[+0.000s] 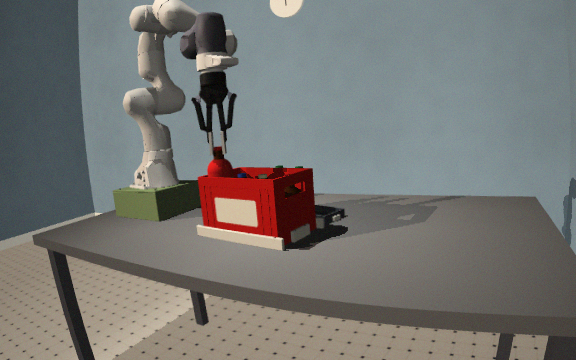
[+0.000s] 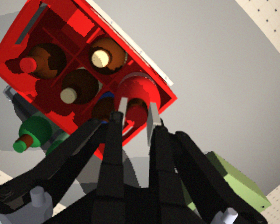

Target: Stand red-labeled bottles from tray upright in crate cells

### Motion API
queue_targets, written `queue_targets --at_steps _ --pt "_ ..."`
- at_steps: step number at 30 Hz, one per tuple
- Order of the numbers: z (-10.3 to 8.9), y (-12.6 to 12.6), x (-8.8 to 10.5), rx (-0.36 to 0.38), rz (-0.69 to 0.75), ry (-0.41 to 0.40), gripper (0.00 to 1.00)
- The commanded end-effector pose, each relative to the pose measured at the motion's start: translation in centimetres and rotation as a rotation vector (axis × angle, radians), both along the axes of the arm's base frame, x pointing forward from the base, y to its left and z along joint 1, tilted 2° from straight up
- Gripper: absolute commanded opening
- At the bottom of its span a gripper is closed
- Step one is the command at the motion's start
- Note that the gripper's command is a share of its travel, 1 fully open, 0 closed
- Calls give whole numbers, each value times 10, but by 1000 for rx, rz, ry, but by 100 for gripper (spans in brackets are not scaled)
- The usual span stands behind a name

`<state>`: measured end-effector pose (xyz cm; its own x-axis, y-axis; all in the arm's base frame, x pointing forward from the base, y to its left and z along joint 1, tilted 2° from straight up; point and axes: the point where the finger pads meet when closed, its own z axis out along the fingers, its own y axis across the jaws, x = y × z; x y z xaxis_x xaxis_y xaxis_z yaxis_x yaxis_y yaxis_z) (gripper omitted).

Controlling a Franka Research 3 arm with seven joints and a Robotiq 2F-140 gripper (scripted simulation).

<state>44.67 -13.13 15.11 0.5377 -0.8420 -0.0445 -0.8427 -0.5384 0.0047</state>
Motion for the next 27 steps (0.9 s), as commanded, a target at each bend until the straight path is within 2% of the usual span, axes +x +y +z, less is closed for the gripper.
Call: queue_targets --at_steps 1,27 --pt "0 0 4 -7 1 -12 0" --pt "-26 1 4 -7 1 -12 0"
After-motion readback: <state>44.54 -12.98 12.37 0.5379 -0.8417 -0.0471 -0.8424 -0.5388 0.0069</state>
